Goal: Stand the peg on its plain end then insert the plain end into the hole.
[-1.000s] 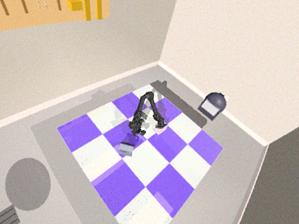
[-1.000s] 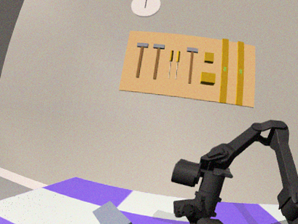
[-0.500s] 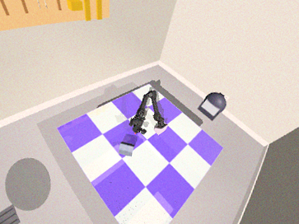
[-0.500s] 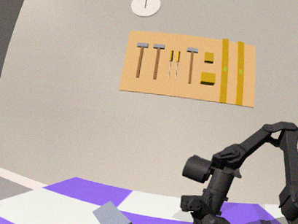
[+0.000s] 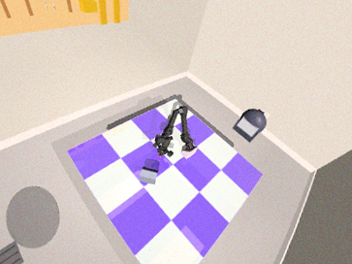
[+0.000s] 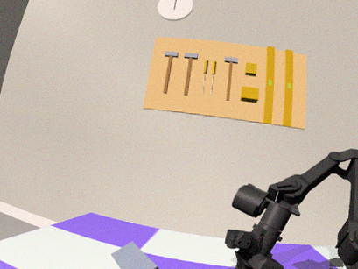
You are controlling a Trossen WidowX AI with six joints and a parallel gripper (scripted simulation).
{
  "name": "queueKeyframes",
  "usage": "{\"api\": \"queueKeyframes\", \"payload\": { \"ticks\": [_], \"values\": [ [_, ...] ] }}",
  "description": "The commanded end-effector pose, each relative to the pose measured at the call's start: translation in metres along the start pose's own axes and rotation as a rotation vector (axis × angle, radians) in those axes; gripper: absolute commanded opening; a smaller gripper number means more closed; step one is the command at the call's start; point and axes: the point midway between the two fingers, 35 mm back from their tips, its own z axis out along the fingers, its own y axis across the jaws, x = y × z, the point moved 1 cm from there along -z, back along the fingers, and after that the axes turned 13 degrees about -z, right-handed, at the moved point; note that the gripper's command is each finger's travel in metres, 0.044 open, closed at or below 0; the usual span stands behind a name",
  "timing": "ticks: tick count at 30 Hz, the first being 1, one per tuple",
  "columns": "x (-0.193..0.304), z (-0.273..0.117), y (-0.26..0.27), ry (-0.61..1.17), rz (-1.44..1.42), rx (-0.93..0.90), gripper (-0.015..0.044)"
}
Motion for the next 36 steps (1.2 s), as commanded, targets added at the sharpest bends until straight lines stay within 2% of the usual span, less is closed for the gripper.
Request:
{"api": "queueKeyframes", "payload": {
  "ticks": [1, 36],
  "values": [
    [0.002, -0.002, 0.002, -0.039, -0.005, 0.007, 0.0049],
    [0.020, -0.020, 0.005, -0.335, -0.007, 0.075, 0.0049]
  ]
}}
